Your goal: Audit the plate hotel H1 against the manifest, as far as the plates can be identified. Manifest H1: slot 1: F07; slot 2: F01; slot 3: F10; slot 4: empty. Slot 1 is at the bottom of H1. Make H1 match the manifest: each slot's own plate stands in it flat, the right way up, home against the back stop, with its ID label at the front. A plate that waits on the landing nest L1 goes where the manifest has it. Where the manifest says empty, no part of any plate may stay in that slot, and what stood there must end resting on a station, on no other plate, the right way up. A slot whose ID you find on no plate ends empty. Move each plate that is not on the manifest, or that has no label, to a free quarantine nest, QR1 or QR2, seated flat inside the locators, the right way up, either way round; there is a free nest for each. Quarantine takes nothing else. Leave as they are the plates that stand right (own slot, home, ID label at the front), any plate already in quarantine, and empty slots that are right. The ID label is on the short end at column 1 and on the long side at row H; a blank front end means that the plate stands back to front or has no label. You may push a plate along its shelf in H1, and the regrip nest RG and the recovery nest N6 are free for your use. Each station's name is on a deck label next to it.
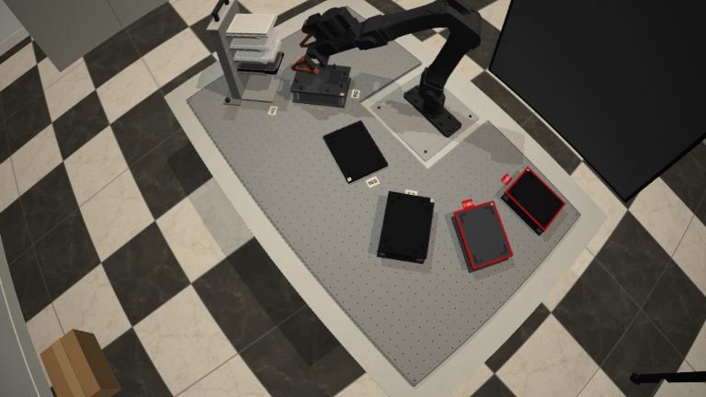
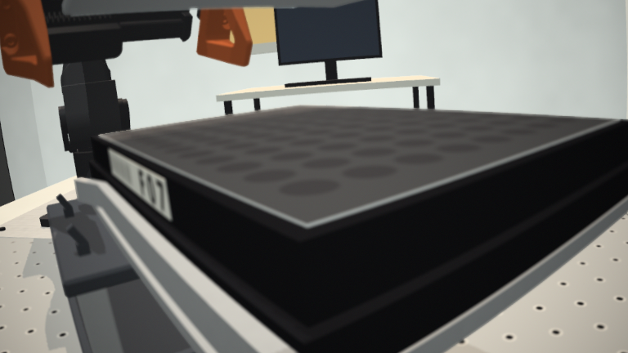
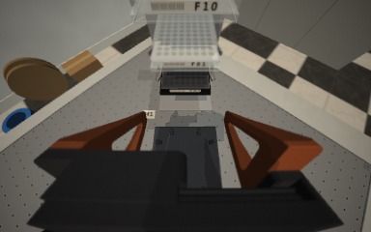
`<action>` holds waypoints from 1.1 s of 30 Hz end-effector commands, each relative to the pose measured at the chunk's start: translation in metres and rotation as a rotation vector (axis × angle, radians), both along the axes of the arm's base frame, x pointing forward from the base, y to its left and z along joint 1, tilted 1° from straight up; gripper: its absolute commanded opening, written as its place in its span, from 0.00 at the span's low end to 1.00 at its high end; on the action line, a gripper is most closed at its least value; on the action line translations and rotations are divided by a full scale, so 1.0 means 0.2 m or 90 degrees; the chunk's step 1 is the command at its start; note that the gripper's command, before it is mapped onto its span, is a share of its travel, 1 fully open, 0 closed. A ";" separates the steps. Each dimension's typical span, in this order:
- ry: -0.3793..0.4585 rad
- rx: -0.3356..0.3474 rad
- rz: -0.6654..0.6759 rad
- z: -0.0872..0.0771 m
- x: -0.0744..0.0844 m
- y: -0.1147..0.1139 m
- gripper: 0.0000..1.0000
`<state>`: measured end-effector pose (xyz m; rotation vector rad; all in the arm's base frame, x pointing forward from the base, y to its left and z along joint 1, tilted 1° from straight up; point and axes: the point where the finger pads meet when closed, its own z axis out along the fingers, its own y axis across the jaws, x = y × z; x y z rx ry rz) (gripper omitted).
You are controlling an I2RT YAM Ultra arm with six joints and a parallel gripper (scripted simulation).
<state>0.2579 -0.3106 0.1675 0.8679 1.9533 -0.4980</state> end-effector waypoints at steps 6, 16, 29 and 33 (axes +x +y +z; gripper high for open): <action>-0.037 -0.042 0.002 0.17 0.04 -0.02 1.00; -0.037 -0.042 0.002 0.17 0.04 -0.02 1.00; -0.037 -0.042 0.002 0.17 0.04 -0.02 1.00; -0.034 -0.040 0.001 0.16 0.02 -0.01 1.00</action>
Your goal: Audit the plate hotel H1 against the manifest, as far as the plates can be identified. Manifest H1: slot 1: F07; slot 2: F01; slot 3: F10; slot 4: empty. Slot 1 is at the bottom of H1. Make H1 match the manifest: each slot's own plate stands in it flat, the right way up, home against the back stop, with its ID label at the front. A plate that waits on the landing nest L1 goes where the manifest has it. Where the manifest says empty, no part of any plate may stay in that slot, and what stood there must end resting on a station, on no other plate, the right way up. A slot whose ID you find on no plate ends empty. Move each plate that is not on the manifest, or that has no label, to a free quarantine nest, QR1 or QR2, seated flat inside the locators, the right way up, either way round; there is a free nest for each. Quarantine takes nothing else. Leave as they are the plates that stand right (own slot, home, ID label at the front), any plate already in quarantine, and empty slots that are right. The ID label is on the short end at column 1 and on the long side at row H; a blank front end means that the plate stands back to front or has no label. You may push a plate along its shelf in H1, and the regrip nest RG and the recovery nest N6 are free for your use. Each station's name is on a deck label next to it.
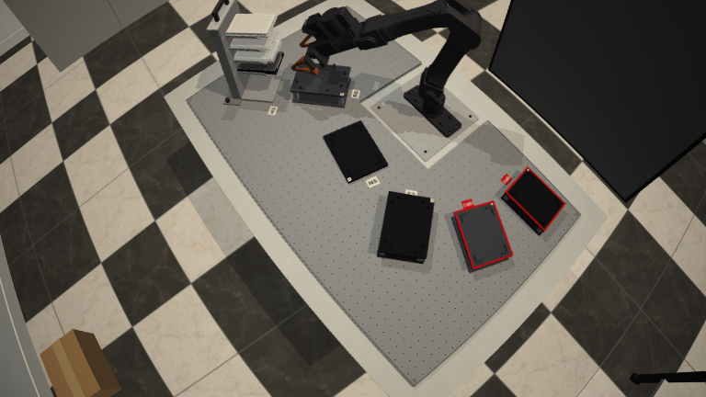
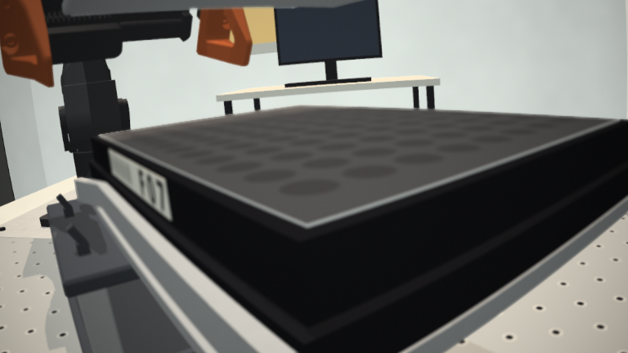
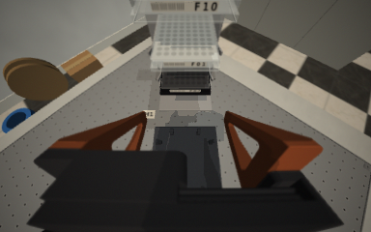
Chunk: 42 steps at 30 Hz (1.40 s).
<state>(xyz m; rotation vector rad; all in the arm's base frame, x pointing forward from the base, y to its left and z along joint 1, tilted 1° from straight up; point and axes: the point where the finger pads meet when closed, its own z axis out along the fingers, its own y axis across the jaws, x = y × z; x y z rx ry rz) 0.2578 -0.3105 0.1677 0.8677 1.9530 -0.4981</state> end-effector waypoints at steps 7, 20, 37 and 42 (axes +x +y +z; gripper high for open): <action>-0.013 -0.013 -0.002 0.05 -0.06 0.05 1.00; -0.033 -0.045 0.002 0.16 -0.07 0.08 1.00; -0.013 -0.018 0.001 -0.07 -0.12 0.13 1.00; -0.019 -0.026 0.001 -0.05 -0.08 0.08 1.00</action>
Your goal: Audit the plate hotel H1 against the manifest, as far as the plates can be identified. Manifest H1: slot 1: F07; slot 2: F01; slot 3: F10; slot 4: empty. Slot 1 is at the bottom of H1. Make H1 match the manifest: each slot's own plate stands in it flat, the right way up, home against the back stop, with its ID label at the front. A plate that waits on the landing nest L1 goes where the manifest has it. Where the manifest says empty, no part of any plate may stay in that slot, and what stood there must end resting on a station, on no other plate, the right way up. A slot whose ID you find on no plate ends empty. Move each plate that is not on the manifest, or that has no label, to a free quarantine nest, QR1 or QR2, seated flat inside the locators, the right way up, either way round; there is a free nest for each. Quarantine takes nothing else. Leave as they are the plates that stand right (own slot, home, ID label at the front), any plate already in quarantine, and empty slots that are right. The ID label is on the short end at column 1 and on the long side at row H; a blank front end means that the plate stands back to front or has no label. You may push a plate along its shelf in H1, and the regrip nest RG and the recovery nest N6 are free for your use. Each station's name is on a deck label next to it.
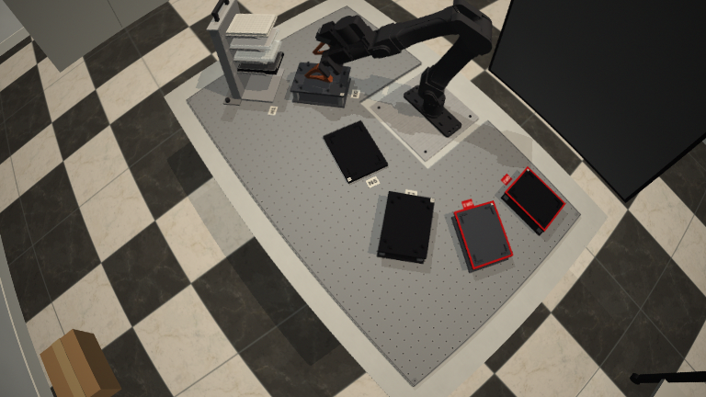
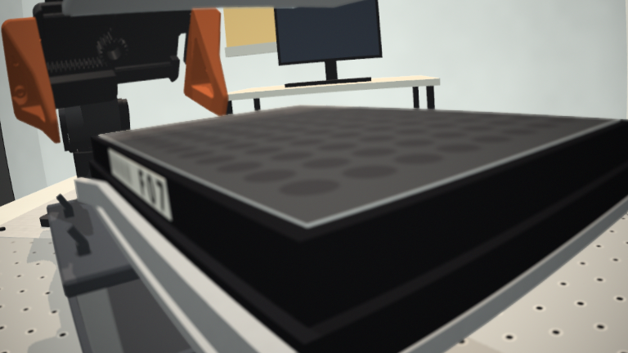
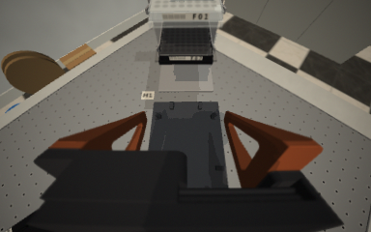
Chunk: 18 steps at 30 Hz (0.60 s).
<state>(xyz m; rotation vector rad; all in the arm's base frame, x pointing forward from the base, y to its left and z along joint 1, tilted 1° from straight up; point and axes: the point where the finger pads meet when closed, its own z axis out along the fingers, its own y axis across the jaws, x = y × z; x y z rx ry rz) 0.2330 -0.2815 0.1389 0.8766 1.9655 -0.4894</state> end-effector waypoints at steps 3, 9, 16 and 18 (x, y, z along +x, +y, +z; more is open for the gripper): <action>-0.024 -0.035 0.002 0.09 0.06 -0.07 1.00; -0.025 -0.034 0.004 0.07 0.09 -0.09 1.00; -0.027 -0.033 0.002 0.04 0.13 -0.13 1.00; -0.027 -0.033 -0.001 0.04 0.12 -0.14 1.00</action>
